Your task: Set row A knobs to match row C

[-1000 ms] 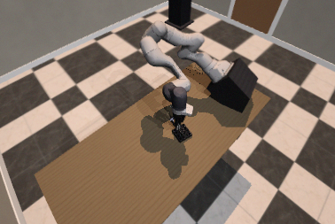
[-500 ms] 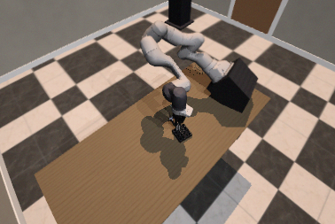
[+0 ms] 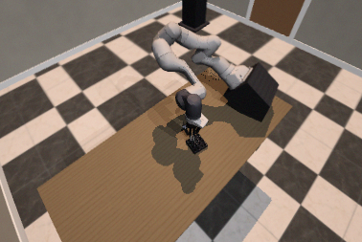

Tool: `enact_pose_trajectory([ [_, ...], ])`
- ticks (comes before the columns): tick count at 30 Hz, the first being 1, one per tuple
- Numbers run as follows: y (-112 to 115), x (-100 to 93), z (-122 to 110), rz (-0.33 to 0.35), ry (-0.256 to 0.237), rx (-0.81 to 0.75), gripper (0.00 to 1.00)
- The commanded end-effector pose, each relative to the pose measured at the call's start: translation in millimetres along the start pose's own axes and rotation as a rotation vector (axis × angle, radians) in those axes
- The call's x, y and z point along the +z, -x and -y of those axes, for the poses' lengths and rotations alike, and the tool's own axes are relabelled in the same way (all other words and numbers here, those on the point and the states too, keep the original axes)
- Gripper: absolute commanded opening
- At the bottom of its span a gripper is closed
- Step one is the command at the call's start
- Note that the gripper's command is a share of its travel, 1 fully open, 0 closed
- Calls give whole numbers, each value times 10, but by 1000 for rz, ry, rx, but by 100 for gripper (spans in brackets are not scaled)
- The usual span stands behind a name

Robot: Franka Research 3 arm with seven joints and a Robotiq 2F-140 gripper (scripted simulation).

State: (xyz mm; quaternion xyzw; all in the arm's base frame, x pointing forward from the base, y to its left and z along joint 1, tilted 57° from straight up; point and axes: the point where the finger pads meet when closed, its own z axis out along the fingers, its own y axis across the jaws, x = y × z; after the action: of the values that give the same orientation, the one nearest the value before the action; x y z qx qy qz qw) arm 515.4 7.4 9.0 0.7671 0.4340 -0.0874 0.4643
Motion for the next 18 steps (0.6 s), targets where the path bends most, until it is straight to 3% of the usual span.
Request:
enact_pose_trajectory([
  [1,-7,10,-13,-4,6,156,5],
  [18,-7,10,-13,-4,5,396,5],
])
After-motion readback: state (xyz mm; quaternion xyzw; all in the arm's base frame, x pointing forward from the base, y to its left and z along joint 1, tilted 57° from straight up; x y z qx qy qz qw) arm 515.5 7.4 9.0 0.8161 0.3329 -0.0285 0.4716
